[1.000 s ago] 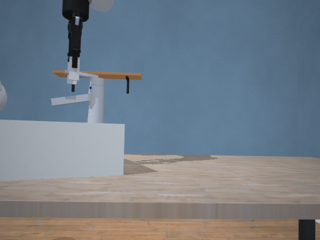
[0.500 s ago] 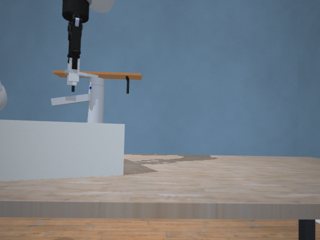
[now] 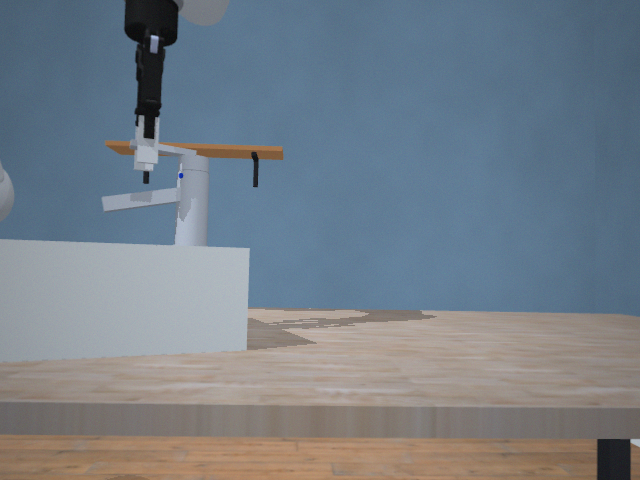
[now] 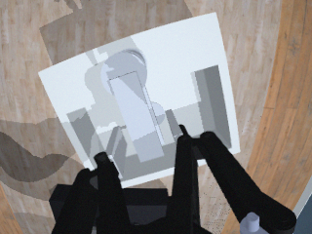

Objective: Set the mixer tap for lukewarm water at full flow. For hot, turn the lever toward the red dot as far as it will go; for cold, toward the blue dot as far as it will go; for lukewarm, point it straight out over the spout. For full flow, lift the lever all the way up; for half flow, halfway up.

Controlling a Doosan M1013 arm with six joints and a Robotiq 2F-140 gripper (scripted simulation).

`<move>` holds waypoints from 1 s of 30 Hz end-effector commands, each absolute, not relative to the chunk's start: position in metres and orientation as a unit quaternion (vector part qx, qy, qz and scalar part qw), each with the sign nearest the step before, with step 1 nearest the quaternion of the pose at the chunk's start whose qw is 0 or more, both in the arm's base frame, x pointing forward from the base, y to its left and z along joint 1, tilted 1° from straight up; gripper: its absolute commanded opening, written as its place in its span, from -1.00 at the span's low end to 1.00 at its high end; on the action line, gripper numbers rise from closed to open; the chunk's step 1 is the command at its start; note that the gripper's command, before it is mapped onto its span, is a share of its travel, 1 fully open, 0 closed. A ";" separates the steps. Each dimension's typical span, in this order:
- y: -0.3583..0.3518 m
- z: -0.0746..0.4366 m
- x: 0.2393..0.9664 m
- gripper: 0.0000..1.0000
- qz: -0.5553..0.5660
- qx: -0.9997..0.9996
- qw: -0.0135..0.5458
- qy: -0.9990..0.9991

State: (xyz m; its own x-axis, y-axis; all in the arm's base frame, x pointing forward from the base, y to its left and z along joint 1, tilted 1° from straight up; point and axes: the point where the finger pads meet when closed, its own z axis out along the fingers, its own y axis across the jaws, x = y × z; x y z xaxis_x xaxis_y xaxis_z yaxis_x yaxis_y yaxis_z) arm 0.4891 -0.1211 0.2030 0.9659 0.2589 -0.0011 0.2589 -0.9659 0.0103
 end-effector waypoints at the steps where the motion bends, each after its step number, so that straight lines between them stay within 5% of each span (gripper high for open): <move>1: -0.121 0.203 0.489 -0.24 0.000 0.991 0.005 0.131; 18: -0.121 0.203 0.489 -0.24 0.000 0.991 0.005 0.131; 19: -0.121 0.203 0.489 -1.00 0.000 0.991 0.005 0.131; 30: -0.121 0.203 0.489 -1.00 0.000 0.991 0.005 0.131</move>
